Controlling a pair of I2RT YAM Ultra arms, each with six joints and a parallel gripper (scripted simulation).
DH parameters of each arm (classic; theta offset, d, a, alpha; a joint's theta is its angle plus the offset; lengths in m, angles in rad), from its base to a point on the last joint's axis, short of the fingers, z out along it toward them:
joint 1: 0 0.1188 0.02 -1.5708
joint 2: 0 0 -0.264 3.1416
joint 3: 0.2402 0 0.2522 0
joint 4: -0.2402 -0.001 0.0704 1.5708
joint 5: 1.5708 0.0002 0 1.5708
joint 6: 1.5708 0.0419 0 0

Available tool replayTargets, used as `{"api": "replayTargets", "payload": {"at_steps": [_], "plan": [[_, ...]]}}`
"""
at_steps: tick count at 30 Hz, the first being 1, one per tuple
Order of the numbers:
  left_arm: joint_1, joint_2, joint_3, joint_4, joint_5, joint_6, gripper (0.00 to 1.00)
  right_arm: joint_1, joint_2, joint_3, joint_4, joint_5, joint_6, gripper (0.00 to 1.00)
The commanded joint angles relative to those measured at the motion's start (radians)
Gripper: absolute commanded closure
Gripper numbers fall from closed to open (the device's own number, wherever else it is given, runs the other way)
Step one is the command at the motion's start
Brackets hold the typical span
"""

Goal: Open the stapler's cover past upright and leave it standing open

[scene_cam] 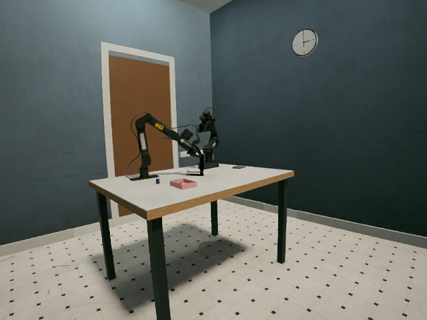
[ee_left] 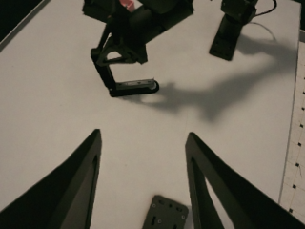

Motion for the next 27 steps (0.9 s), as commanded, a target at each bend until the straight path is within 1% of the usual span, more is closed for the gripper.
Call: {"api": "replayTargets", "payload": {"at_steps": [1,3,5,20,22,25,27], "plan": [[-0.01,-0.003,-0.006,0.007,-0.005,-0.006,0.43,-0.023,0.018,0.085,-0.103,-0.052,0.019,0.79],[-0.01,-0.003,-0.006,0.007,-0.005,-0.006,0.43,-0.034,0.035,0.12,-0.144,-0.071,0.021,0.79],[-0.01,-0.003,-0.006,0.007,-0.005,-0.006,0.43,-0.034,0.035,0.12,-0.144,-0.071,0.021,0.79],[-0.01,-0.003,-0.006,0.007,-0.005,-0.006,0.43,-0.113,0.189,0.391,-0.432,-0.204,0.016,0.79],[-0.01,-0.003,-0.006,0.007,-0.005,-0.006,0.43,-0.113,0.189,0.391,-0.432,-0.204,0.016,0.79],[-0.01,-0.003,-0.006,0.007,-0.005,-0.006,0.43,-0.127,0.226,0.451,-0.491,-0.229,0.013,0.79],[-0.01,-0.003,-0.006,0.007,-0.005,-0.006,0.43,-0.129,0.234,0.464,-0.504,-0.234,0.012,0.79]]}}
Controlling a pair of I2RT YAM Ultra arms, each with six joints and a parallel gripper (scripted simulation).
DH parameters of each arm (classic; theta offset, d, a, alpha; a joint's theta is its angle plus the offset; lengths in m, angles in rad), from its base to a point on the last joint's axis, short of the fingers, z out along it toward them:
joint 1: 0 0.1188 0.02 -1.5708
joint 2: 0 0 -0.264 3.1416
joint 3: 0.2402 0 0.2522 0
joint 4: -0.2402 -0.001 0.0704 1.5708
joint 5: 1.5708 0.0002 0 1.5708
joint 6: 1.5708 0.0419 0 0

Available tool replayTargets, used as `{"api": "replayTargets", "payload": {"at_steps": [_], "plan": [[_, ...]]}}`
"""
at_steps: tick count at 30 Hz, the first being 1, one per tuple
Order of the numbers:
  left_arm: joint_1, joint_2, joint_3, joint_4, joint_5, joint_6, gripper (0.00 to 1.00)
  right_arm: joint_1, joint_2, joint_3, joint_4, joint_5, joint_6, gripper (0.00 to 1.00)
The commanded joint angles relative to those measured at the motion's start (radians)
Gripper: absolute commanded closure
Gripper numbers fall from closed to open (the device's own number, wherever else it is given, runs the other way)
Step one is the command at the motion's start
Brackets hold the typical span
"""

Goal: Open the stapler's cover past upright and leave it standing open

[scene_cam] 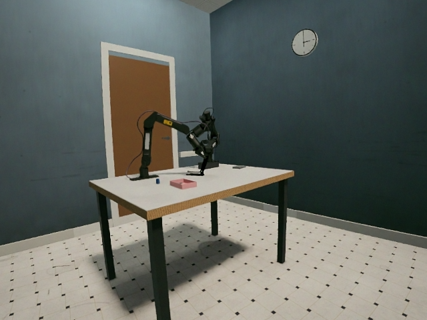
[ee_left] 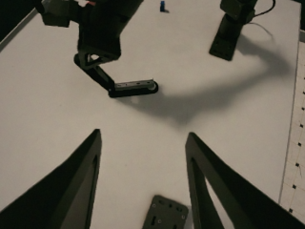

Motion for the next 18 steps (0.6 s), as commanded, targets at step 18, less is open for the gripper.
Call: {"api": "replayTargets", "payload": {"at_steps": [18], "plan": [[-0.01,-0.003,-0.006,0.007,-0.005,-0.006,0.43,-0.005,0.005,0.054,-0.065,-0.031,-0.002,0.51]]}}
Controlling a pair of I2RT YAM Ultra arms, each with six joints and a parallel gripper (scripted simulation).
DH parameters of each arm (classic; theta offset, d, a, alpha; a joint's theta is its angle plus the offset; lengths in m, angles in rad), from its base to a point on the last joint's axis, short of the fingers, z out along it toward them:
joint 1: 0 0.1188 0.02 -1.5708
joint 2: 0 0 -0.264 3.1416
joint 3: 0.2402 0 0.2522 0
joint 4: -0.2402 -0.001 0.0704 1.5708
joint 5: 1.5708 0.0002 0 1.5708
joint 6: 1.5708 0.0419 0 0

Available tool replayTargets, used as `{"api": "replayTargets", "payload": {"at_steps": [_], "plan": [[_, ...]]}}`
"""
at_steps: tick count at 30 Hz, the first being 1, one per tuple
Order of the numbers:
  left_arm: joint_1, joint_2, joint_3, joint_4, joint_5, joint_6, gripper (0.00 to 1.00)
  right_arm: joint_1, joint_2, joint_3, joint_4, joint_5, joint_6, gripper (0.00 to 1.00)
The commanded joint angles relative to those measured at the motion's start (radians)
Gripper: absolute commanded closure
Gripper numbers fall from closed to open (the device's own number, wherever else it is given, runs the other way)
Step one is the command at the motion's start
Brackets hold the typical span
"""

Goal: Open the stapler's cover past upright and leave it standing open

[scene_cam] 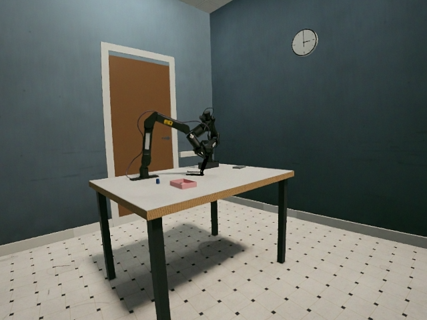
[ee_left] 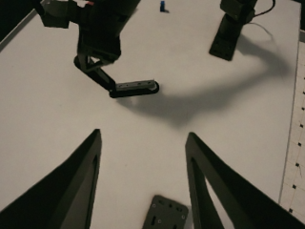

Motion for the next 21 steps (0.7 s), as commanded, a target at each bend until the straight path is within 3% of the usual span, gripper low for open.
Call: {"api": "replayTargets", "payload": {"at_steps": [1,21], "plan": [[-0.01,-0.003,-0.006,0.007,-0.005,-0.006,0.43,-0.003,-0.019,0.034,-0.027,-0.012,-0.005,0.51],[-0.01,-0.003,-0.006,0.007,-0.005,-0.006,0.43,0.014,-0.091,0.057,-0.079,0.01,0.009,0.51]]}}
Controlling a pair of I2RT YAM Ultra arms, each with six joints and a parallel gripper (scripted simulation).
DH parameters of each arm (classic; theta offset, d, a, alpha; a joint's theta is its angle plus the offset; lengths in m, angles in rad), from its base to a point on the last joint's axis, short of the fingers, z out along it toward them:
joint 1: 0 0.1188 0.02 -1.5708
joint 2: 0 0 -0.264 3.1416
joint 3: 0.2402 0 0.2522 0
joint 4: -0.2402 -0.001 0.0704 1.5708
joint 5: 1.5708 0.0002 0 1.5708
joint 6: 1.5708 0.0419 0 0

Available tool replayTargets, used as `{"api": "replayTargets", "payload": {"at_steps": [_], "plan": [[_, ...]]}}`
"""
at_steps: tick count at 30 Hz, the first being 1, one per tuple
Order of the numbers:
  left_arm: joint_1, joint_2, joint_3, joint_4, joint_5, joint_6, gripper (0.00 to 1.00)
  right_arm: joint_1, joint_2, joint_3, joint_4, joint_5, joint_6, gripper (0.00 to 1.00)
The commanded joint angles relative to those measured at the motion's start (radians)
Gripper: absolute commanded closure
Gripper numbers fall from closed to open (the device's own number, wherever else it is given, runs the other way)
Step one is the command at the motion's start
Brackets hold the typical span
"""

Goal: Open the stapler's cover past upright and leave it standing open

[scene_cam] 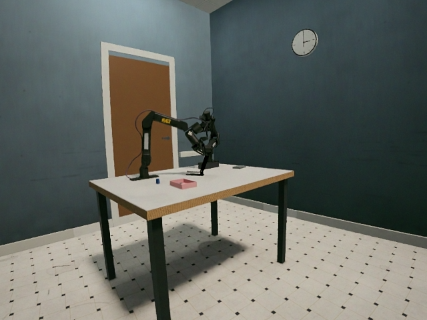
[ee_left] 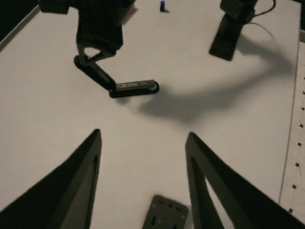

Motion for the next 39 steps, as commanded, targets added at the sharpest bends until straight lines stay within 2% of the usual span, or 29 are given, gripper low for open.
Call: {"api": "replayTargets", "payload": {"at_steps": [1,11,19,22,24,25,26,33,39], "plan": [[-0.01,-0.003,-0.006,0.007,-0.005,-0.006,0.43,0.019,-0.026,0.044,-0.039,0.017,0.018,0.51],[-0.01,-0.003,-0.006,0.007,-0.005,-0.006,0.43,0.067,-0.129,0.106,-0.202,0.042,0.058,0.51],[-0.01,-0.003,-0.006,0.007,-0.005,-0.006,0.43,0.049,-0.089,0.081,-0.204,0.03,0.051,0.51],[-0.01,-0.003,-0.006,0.007,-0.005,-0.006,0.43,0.047,-0.112,0.067,-0.195,-0.011,0.002,0.17],[-0.01,-0.003,-0.006,0.007,-0.005,-0.006,0.43,0.047,-0.112,0.067,-0.195,-0.011,0.002,0.17],[-0.01,-0.003,-0.006,0.007,-0.005,-0.006,0.43,0.046,-0.117,0.056,-0.192,-0.032,-0.025,0.05],[-0.01,-0.003,-0.006,0.007,-0.005,-0.006,0.43,0.044,-0.126,0.043,-0.188,-0.057,-0.059,0.0],[-0.01,-0.003,-0.006,0.007,-0.005,-0.006,0.43,0.003,-0.244,-0.141,-0.202,-0.261,-0.35,0.0],[-0.01,-0.003,-0.006,0.007,-0.005,-0.006,0.43,-0.036,-0.296,-0.232,-0.222,-0.354,-0.497,0.0]]}}
